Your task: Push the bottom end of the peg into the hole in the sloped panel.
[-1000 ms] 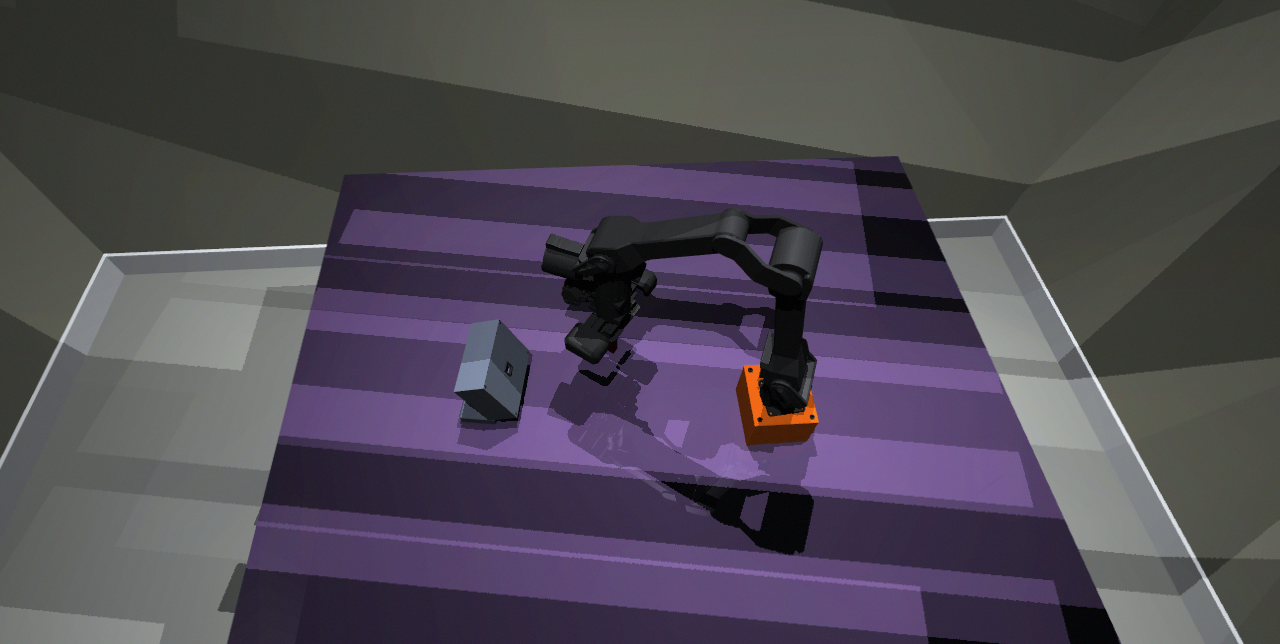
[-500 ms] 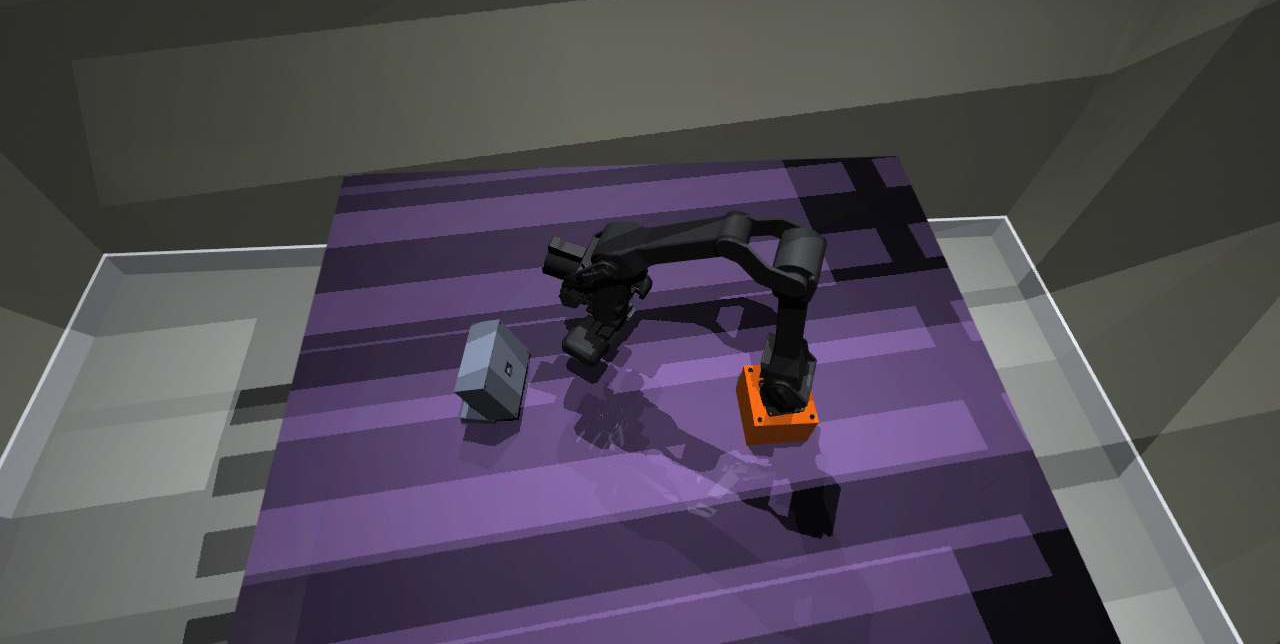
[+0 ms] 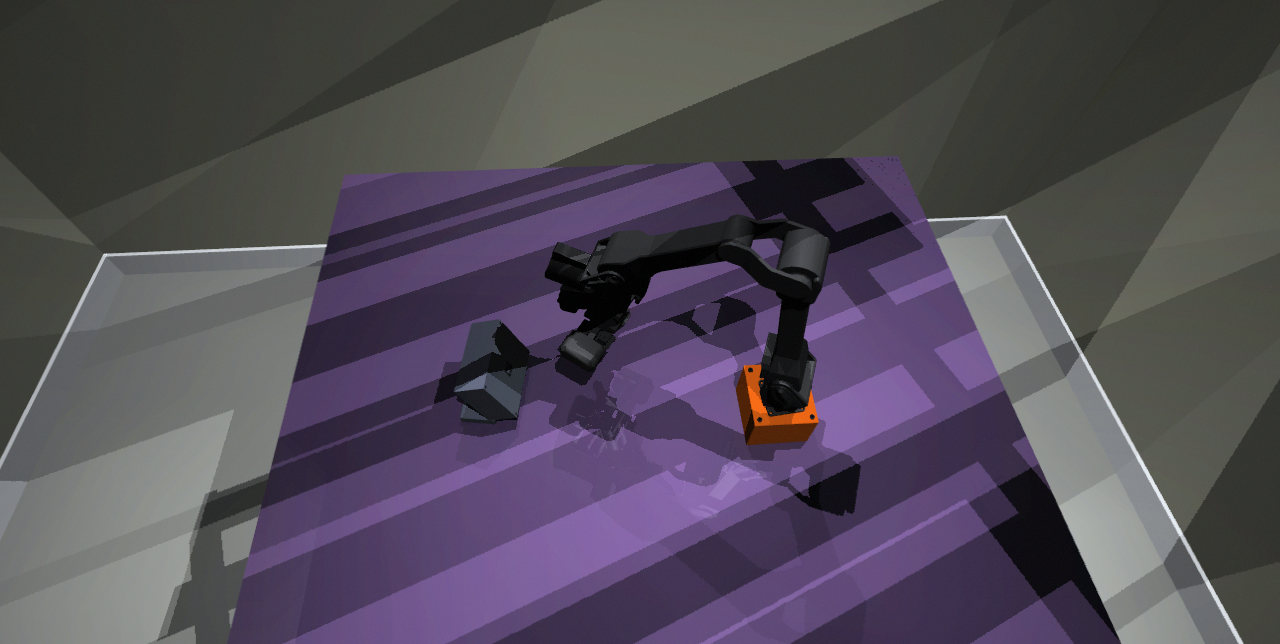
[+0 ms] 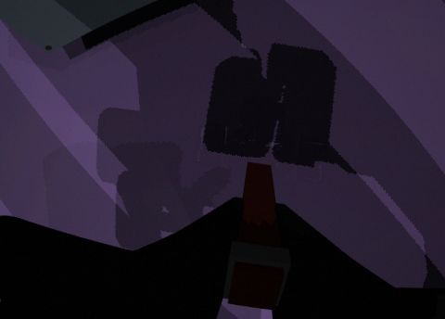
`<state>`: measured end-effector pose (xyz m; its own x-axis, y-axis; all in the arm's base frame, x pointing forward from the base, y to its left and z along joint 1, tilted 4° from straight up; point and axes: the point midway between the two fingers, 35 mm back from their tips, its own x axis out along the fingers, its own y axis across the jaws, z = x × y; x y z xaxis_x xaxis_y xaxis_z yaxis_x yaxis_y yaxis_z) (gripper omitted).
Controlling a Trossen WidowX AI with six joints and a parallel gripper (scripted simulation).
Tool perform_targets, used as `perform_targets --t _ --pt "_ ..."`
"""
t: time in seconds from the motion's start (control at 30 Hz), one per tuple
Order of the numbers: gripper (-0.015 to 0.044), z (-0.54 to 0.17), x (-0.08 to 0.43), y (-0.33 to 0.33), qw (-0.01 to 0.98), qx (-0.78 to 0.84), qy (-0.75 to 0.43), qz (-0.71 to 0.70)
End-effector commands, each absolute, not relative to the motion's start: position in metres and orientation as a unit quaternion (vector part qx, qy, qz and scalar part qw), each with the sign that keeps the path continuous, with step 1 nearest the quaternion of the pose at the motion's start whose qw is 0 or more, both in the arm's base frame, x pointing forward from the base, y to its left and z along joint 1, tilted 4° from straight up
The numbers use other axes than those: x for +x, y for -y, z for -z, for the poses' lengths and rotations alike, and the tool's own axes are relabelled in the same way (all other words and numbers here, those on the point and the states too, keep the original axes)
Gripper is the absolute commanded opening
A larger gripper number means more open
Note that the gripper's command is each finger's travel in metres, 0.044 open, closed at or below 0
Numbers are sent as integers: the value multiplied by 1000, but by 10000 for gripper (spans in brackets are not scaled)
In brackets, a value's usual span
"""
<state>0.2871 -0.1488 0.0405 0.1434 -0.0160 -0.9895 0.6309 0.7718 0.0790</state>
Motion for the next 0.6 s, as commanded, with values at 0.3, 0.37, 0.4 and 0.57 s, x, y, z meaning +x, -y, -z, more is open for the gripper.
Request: perform_targets --t 0.3,0.37,0.4,0.57 --pt "0 -33 294 147 742 238 -588 218" --pt "0 -32 295 147 746 236 -584 217" --pt "0 -31 296 147 748 235 -582 216" --pt "0 -29 299 147 758 230 -572 214"
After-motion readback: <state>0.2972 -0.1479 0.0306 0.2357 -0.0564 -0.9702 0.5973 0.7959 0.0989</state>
